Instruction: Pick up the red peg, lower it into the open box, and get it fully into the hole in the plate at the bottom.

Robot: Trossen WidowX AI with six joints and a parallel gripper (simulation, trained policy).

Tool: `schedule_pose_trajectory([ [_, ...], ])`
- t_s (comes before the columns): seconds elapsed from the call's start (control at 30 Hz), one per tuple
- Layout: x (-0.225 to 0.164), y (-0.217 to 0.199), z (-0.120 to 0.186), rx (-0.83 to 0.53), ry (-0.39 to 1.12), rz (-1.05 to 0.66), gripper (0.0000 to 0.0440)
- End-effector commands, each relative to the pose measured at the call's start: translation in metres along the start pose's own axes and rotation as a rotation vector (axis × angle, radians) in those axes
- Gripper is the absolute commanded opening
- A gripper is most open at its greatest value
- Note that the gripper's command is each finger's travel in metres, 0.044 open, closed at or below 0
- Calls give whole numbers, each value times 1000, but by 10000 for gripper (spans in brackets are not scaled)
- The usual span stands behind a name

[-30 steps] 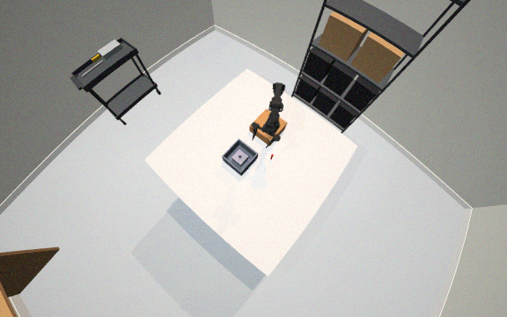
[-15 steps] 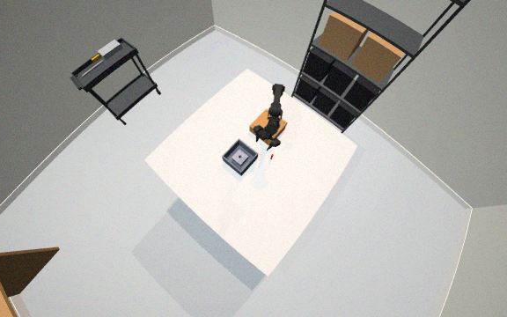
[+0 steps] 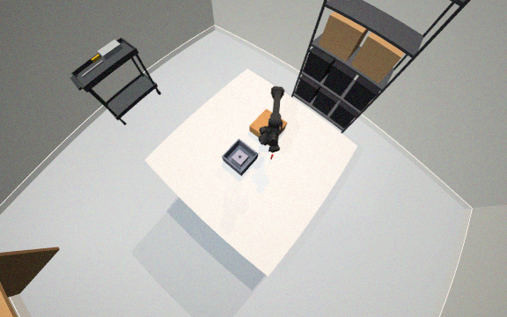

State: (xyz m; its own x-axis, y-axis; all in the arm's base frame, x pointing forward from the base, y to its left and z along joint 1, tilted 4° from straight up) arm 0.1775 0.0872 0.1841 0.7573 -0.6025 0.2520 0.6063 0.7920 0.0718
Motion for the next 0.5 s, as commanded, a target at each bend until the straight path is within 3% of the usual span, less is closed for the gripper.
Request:
schedule_pose_trajectory([
  [0.0,-9,0,-9,-79,54,-64,440],
  [0.47,-33,7,-42,-291,158,-173,440],
])
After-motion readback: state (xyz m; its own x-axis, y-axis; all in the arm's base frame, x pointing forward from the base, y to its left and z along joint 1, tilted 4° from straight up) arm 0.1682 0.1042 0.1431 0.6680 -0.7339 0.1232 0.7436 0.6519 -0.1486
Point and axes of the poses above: the point midway between the two fingers, 35 mm back from their tips, its own z axis back along the fingers, its own y axis across the jaws, x = y × z, the point moved 3 cm from there along z, back along the fingers, and after that the axes turned 14 degrees about -z, right-handed, at the moved point
